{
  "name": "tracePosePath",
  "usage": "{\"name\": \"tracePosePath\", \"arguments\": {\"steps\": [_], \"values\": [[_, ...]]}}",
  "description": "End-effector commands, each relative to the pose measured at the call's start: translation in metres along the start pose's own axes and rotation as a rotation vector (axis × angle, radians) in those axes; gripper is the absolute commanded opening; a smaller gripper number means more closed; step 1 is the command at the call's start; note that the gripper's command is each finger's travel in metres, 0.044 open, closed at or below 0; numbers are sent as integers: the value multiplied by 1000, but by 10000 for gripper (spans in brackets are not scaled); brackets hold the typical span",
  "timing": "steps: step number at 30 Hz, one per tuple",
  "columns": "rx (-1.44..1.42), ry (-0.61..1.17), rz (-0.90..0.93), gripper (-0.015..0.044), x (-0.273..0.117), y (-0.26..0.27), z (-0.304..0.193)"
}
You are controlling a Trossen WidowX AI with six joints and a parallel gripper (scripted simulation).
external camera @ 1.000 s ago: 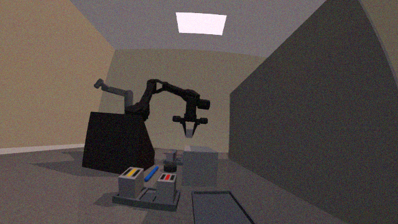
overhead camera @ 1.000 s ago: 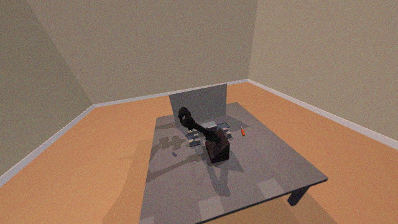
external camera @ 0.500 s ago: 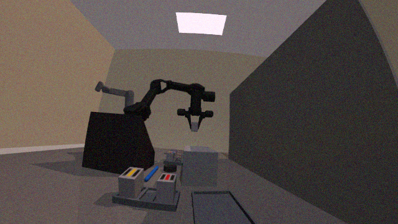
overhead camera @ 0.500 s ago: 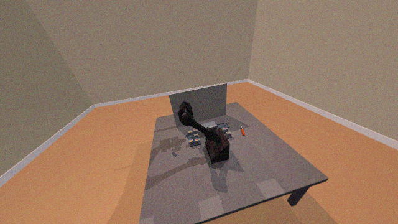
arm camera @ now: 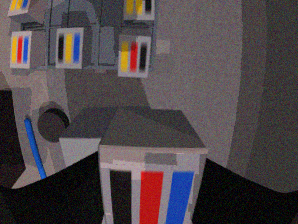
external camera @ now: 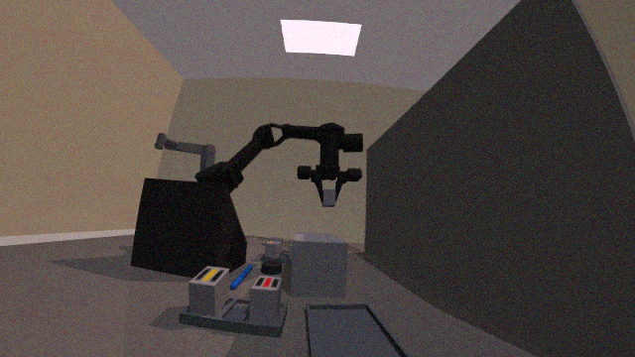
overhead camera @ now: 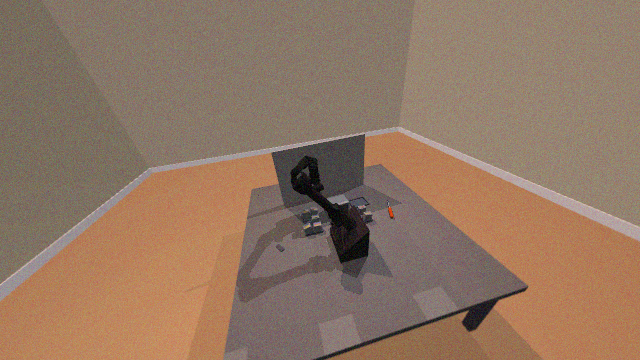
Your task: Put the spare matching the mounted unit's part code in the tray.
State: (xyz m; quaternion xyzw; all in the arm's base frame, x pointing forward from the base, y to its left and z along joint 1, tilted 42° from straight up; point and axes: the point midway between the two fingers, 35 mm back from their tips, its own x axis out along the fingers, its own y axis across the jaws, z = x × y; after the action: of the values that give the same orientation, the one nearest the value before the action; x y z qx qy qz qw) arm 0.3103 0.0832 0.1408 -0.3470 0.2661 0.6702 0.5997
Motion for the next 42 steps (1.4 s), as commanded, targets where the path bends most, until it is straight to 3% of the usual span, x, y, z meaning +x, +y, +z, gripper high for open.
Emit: {"name": "tracePosePath", "arguments": {"steps": [1,23,42], "values": [[7,11,4,0,0,-9,-21],[106,31,1,0,1,-29,-152],[4,-11,20,0,16,-20,-259]]}}
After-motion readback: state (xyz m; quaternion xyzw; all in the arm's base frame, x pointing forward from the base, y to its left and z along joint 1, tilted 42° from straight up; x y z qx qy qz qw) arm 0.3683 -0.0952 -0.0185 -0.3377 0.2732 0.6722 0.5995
